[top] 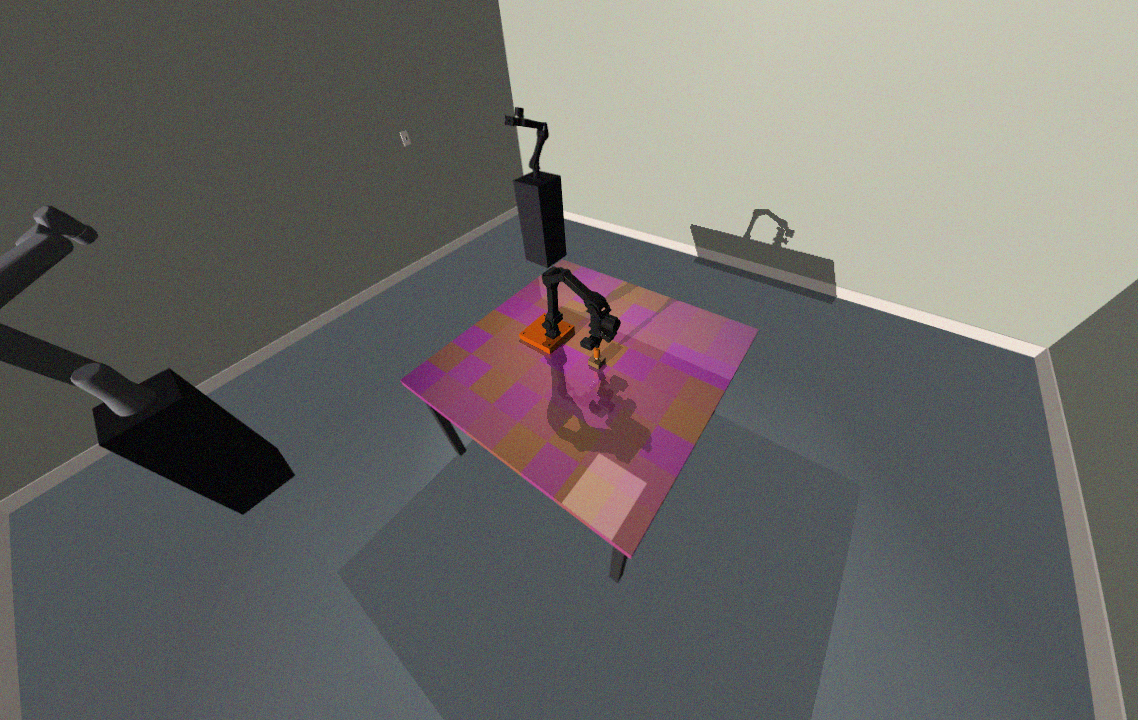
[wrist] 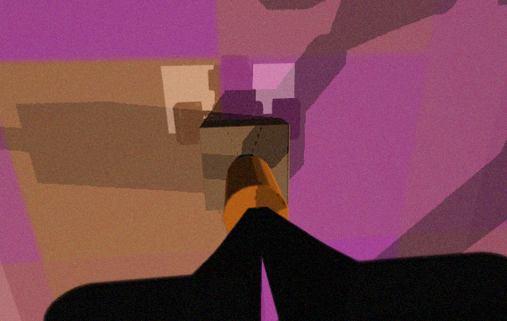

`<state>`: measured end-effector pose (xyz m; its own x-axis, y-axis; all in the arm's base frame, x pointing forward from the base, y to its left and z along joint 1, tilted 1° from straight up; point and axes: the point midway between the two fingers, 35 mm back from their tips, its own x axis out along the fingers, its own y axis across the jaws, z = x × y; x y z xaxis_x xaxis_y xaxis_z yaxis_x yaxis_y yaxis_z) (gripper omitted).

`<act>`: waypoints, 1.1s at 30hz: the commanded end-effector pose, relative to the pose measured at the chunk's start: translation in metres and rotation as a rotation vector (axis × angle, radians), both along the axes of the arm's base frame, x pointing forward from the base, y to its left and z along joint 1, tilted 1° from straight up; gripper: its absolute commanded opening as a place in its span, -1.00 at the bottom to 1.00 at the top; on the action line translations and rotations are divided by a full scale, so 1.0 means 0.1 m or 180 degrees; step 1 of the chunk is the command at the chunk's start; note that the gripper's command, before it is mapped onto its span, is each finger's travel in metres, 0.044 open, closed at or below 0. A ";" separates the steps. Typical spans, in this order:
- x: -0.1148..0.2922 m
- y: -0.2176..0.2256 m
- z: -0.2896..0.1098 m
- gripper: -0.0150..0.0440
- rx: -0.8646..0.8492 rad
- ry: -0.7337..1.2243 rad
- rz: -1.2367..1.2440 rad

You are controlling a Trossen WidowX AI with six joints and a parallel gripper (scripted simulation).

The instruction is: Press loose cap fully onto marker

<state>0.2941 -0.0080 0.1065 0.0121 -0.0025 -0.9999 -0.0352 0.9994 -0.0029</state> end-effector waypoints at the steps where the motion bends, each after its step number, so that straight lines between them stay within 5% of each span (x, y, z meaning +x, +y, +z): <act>1: -0.02 0.00 -0.07 -0.49 0.0005 0.0023 -0.0014; 13: 0.00 0.00 -0.05 -0.49 0.0000 -0.0003 0.0000; 20: 0.01 0.00 0.73 -0.49 0.0000 0.0000 0.0000; 25: -0.01 0.00 0.82 -0.49 0.0000 0.0001 0.0000; 33: -0.01 0.00 0.82 0.22 0.0000 0.0001 0.0000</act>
